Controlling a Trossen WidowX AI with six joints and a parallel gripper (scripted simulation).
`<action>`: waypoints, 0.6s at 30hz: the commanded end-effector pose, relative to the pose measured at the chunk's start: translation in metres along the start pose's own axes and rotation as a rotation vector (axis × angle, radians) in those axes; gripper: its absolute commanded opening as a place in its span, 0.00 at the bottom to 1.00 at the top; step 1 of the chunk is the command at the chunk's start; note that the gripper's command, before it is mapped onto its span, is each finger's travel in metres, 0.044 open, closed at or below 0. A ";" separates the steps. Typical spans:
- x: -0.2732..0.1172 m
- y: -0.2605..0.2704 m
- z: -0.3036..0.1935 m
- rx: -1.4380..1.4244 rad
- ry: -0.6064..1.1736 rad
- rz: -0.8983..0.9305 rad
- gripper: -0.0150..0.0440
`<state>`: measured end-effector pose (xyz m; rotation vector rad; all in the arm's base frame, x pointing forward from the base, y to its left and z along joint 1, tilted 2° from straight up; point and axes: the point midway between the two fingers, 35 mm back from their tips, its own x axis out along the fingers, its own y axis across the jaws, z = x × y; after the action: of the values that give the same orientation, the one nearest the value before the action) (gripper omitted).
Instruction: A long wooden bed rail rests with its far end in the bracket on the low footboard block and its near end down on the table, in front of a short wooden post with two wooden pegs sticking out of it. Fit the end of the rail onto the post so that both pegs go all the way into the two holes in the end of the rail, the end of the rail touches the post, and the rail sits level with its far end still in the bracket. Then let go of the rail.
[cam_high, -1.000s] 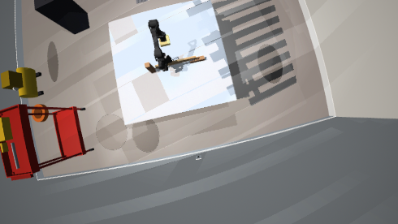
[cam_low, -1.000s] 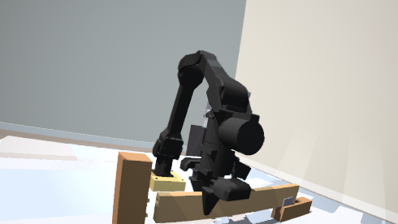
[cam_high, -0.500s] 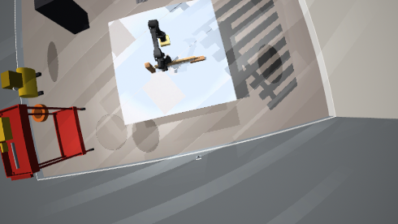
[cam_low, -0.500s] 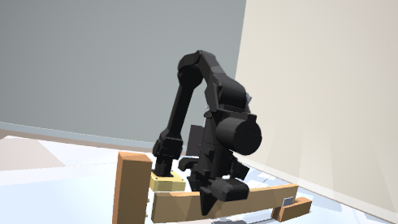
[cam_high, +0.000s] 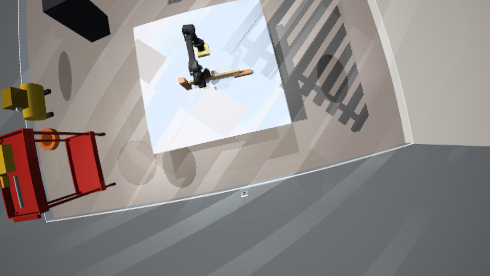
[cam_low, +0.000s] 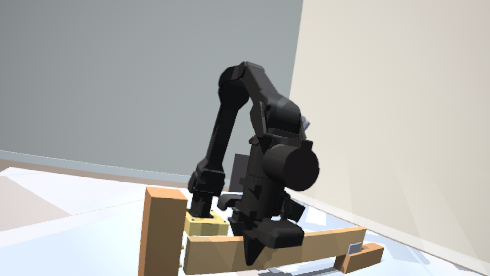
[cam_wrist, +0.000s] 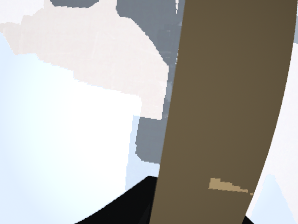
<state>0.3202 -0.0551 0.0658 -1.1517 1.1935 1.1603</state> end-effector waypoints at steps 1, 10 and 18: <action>-0.003 -0.002 -0.001 -0.003 0.001 -0.006 0.25; -0.004 -0.003 -0.004 -0.003 0.001 -0.006 0.25; -0.003 -0.003 -0.006 -0.003 0.001 -0.006 0.25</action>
<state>0.3206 -0.0606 0.0666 -1.1529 1.1954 1.1619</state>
